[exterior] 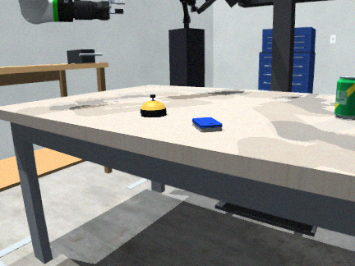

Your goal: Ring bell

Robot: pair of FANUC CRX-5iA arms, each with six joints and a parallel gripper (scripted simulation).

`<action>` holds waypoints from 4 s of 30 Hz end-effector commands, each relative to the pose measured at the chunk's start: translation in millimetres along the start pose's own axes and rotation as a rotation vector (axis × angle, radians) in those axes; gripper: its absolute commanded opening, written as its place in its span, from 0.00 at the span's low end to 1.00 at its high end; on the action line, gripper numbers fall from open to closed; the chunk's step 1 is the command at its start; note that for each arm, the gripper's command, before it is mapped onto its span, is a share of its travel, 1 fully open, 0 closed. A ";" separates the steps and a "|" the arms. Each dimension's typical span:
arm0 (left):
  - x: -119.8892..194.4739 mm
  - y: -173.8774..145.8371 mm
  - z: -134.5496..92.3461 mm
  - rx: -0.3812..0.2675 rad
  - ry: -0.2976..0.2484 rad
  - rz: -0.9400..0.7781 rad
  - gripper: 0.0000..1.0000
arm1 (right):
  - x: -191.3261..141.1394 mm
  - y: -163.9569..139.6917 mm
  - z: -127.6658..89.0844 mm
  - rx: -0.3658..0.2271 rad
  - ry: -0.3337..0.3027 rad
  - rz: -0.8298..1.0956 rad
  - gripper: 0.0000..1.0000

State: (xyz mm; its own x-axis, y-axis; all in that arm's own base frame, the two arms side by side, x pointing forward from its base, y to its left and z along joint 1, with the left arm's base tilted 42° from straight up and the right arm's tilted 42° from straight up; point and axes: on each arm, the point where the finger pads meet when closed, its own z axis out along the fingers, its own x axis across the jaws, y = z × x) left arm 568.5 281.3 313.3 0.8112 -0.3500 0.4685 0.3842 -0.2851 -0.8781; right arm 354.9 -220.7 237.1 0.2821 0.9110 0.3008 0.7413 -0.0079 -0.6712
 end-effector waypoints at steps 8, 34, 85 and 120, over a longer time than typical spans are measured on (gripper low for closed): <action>0.7 -0.6 -0.4 0.000 0.001 -0.001 1.00 | -85.4 -111.2 -35.4 -0.447 0.061 0.340 1.00; 0.7 -0.6 -0.4 0.000 0.001 -0.001 1.00 | -160.8 -400.2 -14.7 -1.185 0.066 1.128 1.00; 35.0 214.5 -69.9 -0.288 -0.097 -0.501 1.00 | -126.0 -529.9 23.3 -1.464 -0.016 1.498 1.00; 22.6 471.0 -228.9 -0.508 -0.442 -1.073 1.00 | -126.0 -529.9 23.3 -1.464 -0.016 1.498 1.00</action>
State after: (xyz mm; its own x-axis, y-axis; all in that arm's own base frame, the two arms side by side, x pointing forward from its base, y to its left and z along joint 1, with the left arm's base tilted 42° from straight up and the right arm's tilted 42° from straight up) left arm 666.0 -53.5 -57.6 0.3341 0.5416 0.7714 0.7977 -0.5984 0.0746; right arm -87.0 -322.1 538.2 0.9832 -0.0989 0.1531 -0.1693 -0.8073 0.5654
